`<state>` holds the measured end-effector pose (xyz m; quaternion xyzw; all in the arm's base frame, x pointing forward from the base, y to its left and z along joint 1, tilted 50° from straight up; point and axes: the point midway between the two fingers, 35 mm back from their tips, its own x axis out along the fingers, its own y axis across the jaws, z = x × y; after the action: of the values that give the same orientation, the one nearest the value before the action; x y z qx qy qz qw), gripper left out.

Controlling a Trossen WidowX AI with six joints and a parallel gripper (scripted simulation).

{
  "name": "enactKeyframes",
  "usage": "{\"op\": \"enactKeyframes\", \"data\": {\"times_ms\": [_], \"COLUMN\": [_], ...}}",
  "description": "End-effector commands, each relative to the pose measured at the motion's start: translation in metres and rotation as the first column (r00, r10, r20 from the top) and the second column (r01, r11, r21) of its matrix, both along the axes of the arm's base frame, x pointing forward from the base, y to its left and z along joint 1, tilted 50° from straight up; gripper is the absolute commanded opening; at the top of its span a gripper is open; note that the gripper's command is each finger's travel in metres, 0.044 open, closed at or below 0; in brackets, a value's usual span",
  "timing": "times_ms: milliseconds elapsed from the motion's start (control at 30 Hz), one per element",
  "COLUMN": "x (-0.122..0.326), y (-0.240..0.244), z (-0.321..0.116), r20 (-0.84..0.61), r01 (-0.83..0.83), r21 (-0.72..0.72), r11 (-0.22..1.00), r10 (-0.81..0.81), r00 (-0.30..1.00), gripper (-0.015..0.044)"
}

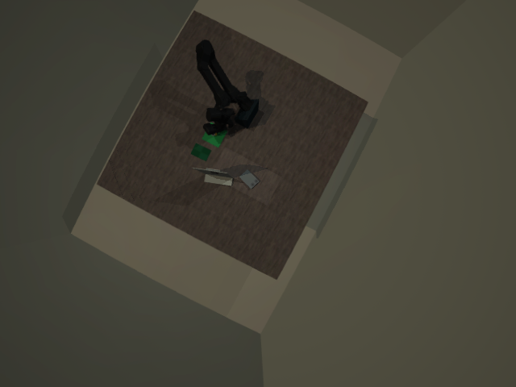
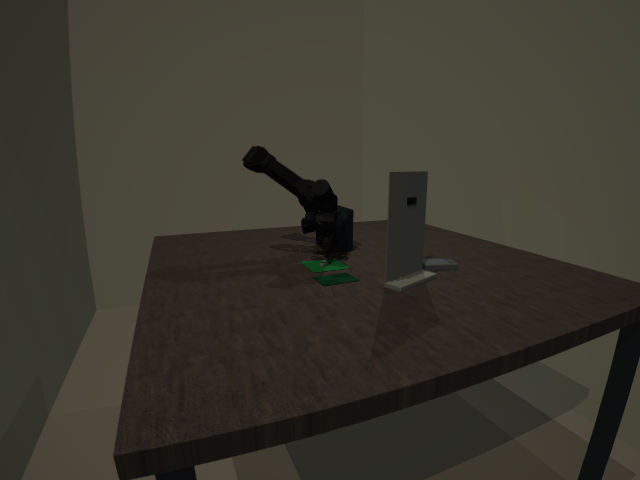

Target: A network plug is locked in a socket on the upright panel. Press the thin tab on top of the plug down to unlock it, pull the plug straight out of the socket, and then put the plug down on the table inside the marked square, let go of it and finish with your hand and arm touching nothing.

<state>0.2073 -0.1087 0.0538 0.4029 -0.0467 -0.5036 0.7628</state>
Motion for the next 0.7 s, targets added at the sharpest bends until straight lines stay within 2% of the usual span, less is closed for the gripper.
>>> {"op": "enactKeyframes", "data": {"times_ms": [0, 667], "x": [-0.0008, -0.0042], "y": [0.0019, 0.0117], "z": [0.0029, 0.0046], "r20": [0.012, 0.006], "r01": [0.004, 0.003], "r21": [-0.001, 0.006], "r11": [1.000, 1.000], "r10": [-0.004, -0.003], "r00": [1.000, 1.000], "gripper": [0.0156, 0.0156]}}
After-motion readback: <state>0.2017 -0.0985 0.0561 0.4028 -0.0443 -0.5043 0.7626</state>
